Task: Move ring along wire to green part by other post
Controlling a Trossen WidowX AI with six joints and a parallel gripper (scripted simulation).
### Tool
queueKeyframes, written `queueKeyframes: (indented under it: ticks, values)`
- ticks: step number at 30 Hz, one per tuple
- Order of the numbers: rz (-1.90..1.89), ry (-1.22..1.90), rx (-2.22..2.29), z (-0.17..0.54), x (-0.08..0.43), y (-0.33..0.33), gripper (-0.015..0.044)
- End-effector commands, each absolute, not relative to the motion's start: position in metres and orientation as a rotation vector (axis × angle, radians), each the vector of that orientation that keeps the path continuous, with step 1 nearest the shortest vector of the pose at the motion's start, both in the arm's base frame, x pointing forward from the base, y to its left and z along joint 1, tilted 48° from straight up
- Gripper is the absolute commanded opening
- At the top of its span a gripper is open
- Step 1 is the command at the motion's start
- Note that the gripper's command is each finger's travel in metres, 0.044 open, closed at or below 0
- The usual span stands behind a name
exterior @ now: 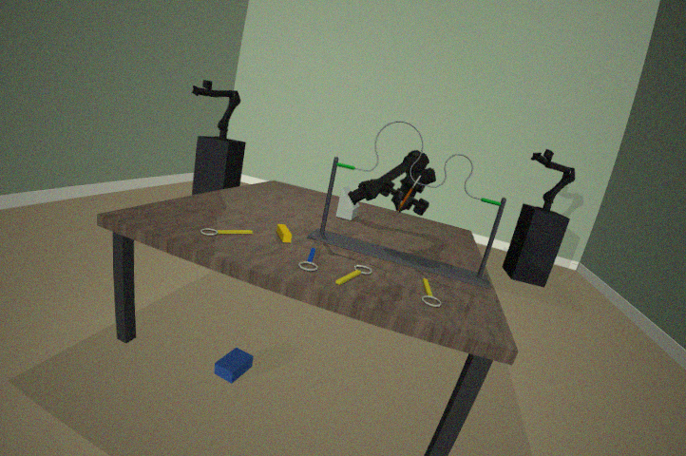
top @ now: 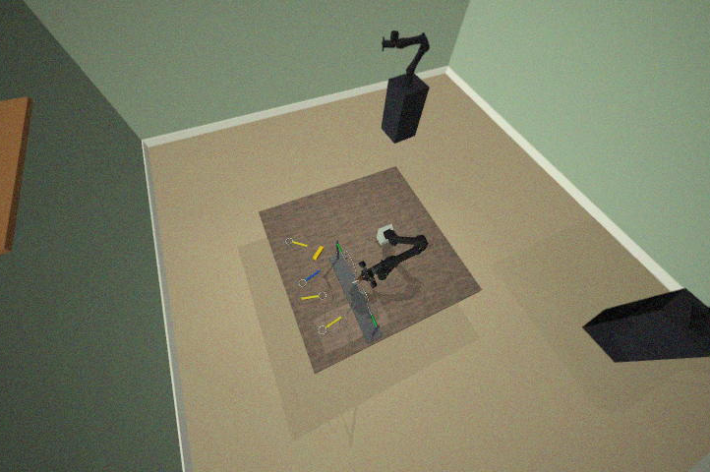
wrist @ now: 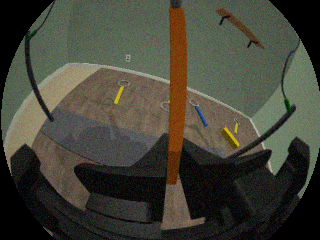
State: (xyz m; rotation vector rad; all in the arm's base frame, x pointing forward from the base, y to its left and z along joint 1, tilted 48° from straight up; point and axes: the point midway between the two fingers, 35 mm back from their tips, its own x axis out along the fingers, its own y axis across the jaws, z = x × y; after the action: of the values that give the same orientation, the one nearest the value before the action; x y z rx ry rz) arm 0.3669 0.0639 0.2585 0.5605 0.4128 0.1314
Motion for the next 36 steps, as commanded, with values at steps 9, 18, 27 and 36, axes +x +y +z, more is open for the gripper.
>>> queueKeyframes:
  ticks: [9, 18, 27, 36]
  values:
    - [0.063, 0.453, 0.297, 0.243, 0.362, 0.026, -0.0150]
    - [0.005, 0.483, 0.080, 0.239, 0.358, -0.006, -0.0150]
    - [-0.053, 0.508, -0.138, 0.242, 0.354, -0.038, -0.0150]
    - [-0.111, 0.530, -0.357, 0.252, 0.350, -0.069, -0.0150]
